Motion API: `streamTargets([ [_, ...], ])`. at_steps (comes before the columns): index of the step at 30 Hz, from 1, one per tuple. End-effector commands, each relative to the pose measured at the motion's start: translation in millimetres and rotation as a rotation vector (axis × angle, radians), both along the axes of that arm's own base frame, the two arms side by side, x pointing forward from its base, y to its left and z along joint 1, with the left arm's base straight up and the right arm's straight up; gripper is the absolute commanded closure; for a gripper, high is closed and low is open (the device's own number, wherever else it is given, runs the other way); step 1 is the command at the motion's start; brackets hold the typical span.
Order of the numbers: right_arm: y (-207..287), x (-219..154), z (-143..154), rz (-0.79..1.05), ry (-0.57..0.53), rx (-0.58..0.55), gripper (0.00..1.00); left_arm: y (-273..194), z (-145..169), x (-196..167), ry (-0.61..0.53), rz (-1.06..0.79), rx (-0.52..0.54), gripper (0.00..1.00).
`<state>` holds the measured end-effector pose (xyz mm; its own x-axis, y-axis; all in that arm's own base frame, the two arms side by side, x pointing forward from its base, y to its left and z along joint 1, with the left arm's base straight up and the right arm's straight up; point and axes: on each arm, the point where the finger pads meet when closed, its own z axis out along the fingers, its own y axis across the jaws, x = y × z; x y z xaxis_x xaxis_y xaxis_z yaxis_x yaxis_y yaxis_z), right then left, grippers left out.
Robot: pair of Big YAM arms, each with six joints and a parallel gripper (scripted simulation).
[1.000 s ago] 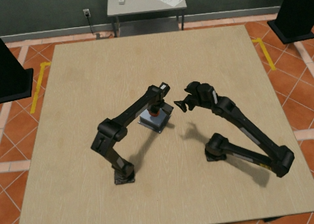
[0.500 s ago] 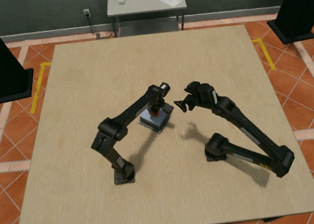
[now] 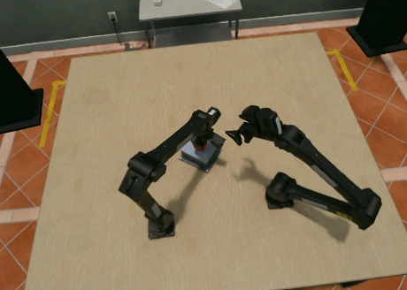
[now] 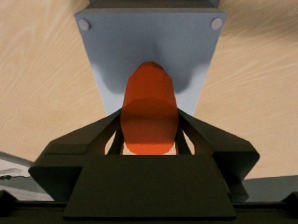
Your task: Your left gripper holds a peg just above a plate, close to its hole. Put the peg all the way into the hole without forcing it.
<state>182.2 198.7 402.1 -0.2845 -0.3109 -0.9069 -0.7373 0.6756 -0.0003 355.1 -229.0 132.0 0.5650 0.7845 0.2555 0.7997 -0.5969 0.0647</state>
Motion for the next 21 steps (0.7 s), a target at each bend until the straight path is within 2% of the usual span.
streamTargets([
  [1, 0, 1, 14, -0.002, -0.012, 0.013, 0.00, -6, 4, 10, -0.020, 0.004, -0.014, 0.60],
  [7, 0, 1, 14, -0.002, -0.012, 0.013, 0.00, -10, 13, 16, -0.025, -0.006, -0.017, 0.60],
  [8, 0, 1, 14, -0.002, -0.012, 0.013, 0.00, -1, 2, 13, -0.011, 0.006, -0.006, 0.60],
  [11, 0, 1, 14, -0.002, -0.012, 0.013, 0.00, -1, -3, 14, -0.017, 0.005, -0.011, 0.60],
  [12, 0, 1, 14, -0.002, -0.012, 0.013, 0.00, 6, -14, 6, 0.002, 0.007, 0.004, 0.60],
  [18, 0, 1, 14, -0.002, -0.012, 0.013, 0.00, -1, -16, 16, -0.019, 0.006, -0.013, 0.60],
  [21, 0, 1, 14, -0.002, -0.012, 0.013, 0.00, 7, -32, 7, 0.000, 0.012, 0.003, 0.60],
])
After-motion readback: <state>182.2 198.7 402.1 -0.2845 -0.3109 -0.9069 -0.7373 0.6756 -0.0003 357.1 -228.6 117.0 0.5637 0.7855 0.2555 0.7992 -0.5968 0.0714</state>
